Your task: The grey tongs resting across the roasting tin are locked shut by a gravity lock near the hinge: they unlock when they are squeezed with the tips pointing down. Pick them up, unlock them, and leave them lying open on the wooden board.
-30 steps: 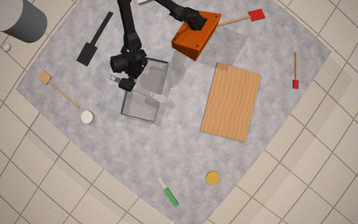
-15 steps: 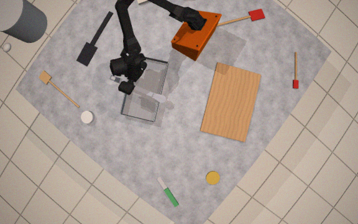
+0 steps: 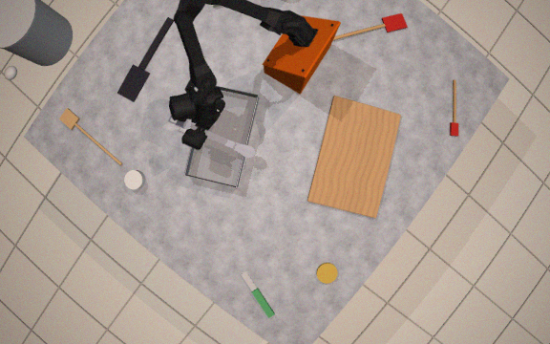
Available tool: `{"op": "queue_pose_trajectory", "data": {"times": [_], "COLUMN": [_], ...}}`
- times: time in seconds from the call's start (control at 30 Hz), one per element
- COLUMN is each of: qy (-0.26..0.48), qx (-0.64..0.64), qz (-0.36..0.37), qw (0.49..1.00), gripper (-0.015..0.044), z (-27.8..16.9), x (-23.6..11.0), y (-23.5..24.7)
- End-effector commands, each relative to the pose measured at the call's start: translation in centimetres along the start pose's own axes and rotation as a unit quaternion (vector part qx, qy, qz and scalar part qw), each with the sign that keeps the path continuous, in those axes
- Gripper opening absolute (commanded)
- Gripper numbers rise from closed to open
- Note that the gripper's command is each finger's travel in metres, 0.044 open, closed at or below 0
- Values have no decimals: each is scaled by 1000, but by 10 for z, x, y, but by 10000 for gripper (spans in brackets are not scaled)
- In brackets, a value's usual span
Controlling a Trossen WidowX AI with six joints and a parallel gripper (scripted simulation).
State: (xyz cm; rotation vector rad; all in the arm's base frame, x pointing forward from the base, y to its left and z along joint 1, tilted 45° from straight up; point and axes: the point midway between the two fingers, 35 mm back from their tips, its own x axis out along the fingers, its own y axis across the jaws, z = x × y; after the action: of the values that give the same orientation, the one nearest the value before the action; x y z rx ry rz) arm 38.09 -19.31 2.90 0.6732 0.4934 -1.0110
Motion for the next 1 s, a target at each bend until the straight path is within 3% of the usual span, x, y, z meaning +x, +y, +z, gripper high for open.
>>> {"op": "queue_pose_trajectory", "data": {"times": [0.0,0.3,0.53,0.83,0.97], "qy": [-1,-2,0,0,0], "qx": [-1,-1,0,0,0], "qz": [3,3,0,0,0], "qw": [1000,1000,1000,1000,1000], "gripper": [260,260,76,16,-89], "z": [1,1,-1,-1,-1], "x": [8,21,16,16,16], "y": [1,0,-1,-1,-1]}}
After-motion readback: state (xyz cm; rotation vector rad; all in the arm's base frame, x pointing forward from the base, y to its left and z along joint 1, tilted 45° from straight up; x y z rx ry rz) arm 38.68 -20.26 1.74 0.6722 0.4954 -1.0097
